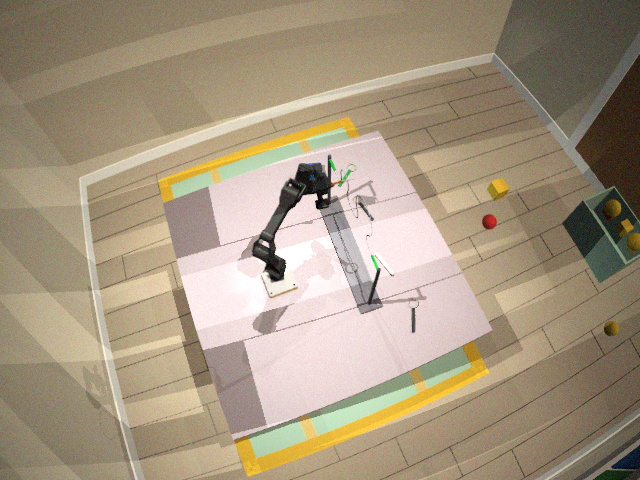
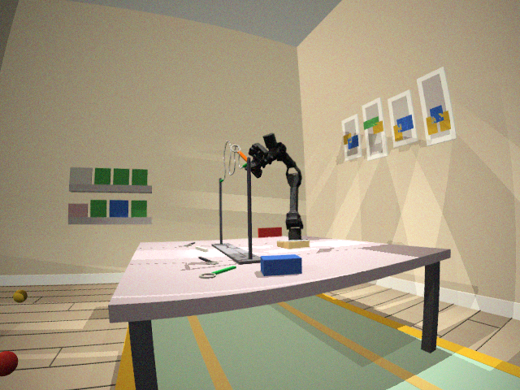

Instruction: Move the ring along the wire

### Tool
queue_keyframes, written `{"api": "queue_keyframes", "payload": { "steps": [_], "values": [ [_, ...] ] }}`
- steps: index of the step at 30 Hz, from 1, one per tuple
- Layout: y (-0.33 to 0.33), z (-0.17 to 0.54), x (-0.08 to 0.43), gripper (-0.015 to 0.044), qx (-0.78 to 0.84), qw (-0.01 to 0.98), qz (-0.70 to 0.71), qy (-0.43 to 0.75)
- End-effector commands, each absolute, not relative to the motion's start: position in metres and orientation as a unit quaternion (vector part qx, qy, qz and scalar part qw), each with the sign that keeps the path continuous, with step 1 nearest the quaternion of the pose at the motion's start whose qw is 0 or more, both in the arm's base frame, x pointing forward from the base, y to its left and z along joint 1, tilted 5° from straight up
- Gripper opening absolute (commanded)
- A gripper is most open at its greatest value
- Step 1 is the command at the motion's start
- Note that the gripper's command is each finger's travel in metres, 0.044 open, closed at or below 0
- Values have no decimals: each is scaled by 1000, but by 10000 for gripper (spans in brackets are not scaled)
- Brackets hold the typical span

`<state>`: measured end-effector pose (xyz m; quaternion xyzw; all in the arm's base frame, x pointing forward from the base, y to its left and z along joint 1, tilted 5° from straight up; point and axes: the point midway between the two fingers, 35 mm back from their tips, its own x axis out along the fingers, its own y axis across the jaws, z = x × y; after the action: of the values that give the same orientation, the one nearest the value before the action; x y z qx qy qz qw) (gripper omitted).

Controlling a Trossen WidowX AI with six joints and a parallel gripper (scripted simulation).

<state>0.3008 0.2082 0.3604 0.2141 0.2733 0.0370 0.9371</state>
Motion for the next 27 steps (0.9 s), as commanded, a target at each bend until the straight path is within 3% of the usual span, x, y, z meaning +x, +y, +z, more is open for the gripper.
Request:
{"api": "queue_keyframes", "payload": {
  "steps": [1, 27],
  "values": [
    [204, 360, 303, -150, 177, 946, 27, 270],
    [165, 355, 305, -150, -100, 963, -45, 246]
  ]
}}
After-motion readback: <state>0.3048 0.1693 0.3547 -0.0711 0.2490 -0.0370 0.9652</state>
